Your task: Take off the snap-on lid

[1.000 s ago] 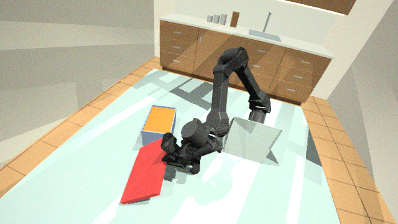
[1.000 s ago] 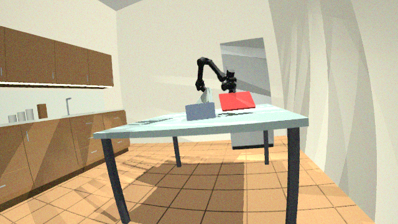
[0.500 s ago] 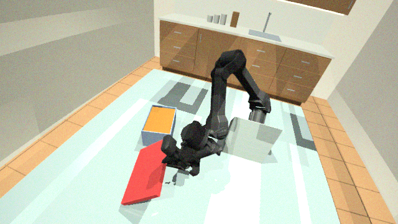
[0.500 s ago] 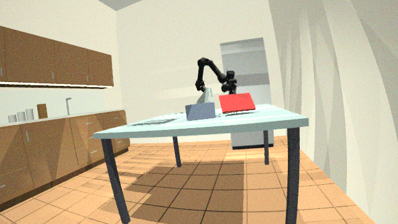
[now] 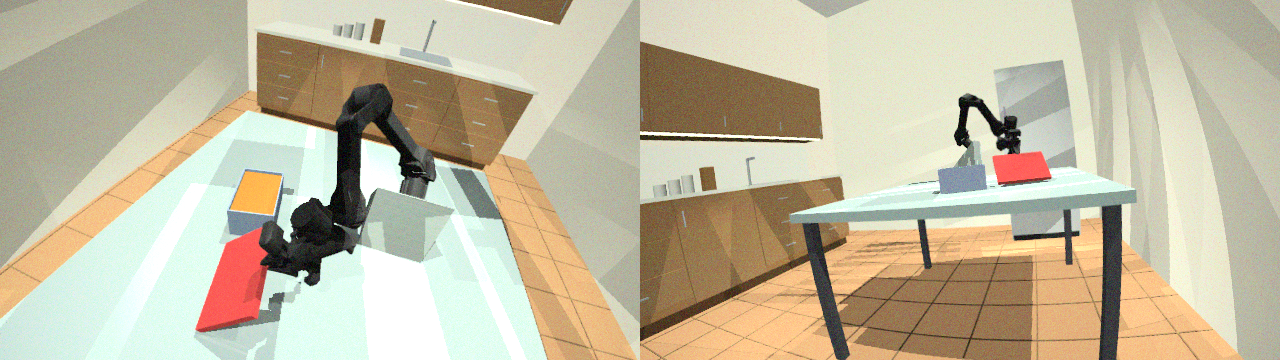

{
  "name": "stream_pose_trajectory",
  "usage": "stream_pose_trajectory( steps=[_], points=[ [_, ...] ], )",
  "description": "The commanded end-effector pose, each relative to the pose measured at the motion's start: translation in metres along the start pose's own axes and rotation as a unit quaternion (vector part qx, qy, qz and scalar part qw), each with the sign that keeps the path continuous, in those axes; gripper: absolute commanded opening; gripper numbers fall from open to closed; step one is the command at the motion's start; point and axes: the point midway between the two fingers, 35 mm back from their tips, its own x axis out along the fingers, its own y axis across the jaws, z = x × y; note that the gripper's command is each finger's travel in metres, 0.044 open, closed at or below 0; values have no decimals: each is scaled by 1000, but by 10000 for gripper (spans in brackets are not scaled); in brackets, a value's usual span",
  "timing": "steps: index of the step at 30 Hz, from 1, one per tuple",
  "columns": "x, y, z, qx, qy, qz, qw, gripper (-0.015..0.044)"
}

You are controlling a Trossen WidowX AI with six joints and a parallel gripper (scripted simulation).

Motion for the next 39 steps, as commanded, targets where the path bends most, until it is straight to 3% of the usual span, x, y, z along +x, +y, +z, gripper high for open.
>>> stream_pose_trajectory(
  steps=[1,39],
  points=[
    [1,1,-1,1,2,5,1000,0],
    [21,-22,0,0,1,5,1000,0]
  ],
)
